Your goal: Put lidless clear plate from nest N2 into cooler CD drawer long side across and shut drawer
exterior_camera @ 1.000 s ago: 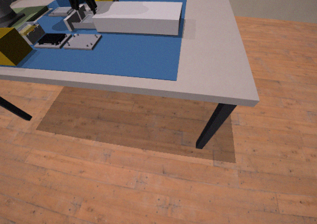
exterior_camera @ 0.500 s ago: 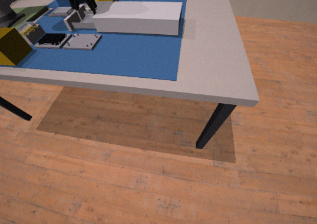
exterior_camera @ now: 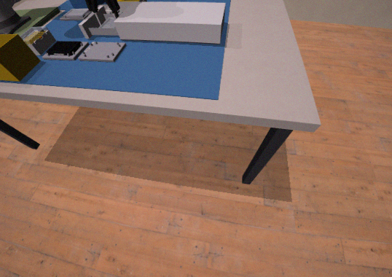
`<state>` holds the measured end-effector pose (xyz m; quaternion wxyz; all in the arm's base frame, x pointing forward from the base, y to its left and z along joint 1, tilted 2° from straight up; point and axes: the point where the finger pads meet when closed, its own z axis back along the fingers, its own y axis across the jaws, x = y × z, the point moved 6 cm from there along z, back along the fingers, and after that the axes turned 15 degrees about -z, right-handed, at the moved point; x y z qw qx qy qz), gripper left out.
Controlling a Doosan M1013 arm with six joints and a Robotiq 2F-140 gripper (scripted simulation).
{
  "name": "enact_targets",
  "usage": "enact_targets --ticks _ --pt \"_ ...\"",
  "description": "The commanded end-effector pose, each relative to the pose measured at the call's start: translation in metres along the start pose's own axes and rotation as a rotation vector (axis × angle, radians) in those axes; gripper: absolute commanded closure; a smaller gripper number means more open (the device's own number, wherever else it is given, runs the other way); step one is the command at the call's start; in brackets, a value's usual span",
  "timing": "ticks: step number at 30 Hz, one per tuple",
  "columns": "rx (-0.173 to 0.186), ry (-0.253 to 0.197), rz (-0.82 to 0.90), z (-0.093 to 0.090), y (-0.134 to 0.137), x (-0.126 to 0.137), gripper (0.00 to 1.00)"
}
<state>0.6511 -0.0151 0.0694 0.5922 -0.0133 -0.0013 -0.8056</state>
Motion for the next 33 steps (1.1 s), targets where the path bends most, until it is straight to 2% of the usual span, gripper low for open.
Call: enact_targets --ticks 1,33 --pt "-0.001 0.000 0.000 -0.0005 -0.0006 0.0001 1.00" --pt "-0.001 0.000 0.000 -0.0005 -0.0007 0.0001 1.00"
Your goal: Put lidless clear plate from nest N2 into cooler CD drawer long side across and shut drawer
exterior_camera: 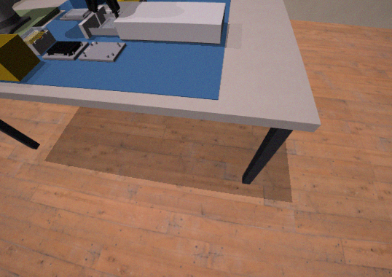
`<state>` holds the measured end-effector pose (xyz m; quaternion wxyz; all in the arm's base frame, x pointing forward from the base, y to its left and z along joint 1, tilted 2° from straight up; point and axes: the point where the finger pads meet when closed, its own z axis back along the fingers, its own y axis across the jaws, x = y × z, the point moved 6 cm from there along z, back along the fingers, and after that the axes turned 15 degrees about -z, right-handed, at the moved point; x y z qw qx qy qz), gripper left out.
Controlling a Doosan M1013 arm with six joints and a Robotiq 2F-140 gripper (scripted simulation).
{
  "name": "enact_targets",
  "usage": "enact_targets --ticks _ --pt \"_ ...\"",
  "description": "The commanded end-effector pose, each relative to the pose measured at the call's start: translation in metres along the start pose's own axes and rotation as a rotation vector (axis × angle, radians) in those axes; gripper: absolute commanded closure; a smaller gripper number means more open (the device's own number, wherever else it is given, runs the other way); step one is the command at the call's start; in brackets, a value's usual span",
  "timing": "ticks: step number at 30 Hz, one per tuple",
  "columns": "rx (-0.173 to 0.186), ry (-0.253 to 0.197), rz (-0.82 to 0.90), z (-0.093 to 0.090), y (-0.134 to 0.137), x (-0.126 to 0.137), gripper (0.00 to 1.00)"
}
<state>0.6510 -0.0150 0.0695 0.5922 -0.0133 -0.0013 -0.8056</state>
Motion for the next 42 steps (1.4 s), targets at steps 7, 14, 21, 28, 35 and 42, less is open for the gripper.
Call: enact_targets --ticks 7,14,21,28,35,42 --pt "-0.001 0.000 0.000 -0.0005 -0.0006 0.0001 1.00" --pt "-0.001 0.000 0.000 -0.0005 -0.0006 0.0001 1.00" --pt "-0.001 0.000 0.000 -0.0005 -0.0006 0.0001 1.00" --pt "-0.001 0.000 0.000 -0.0005 -0.0006 0.0001 1.00" --pt "-0.001 0.000 0.000 -0.0005 -0.0006 0.0001 1.00" --pt "-0.001 0.000 0.000 -0.0005 -0.0006 0.0001 0.34"
